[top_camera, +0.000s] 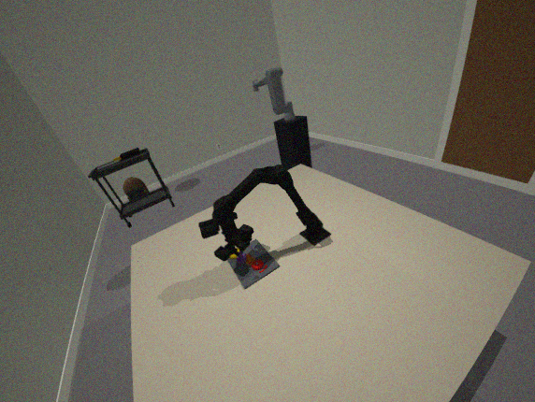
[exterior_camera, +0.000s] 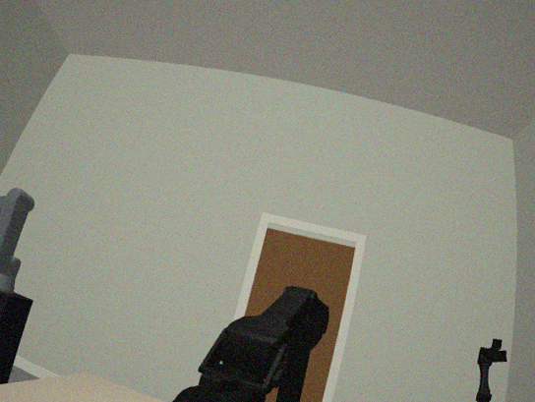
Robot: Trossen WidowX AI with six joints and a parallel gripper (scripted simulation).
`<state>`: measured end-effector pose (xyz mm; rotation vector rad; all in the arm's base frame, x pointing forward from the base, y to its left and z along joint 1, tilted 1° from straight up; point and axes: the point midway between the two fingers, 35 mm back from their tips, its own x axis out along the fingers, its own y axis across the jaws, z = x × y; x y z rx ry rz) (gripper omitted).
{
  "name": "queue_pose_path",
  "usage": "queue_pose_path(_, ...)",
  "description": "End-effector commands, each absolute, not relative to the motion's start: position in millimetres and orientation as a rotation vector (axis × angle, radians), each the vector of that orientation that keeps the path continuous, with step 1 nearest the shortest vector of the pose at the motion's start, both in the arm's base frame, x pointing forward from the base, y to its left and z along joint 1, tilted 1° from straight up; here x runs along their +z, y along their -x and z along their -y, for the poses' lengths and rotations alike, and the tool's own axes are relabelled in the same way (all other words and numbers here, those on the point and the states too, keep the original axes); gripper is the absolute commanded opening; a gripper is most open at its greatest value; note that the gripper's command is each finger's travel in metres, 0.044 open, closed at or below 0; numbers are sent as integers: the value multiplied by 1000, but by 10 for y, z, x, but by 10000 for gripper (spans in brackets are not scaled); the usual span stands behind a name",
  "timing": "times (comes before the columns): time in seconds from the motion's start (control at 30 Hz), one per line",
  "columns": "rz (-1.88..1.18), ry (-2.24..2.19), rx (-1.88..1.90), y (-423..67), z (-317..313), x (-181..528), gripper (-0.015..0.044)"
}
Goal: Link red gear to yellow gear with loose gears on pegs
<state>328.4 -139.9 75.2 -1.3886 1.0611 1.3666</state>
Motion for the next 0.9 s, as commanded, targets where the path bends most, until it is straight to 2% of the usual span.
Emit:
queue_pose_path(0.0,-1024,1435,1411,-3285,1392,741,0)
queue_pose_path(0.1,-981,1487,1462,-3281,1392,740,0)
queue_pose_path(0.27,-988,1479,1455,-3278,1389,787,131)
queue_pose_path(0.3,-988,1479,1455,-3278,1389,787,140)
queue_pose_path(0.77,-988,1479,1455,-3268,1395,1231,140)
queue_pose_path(0.87,-990,1480,1449,-3268,1397,1353,219)
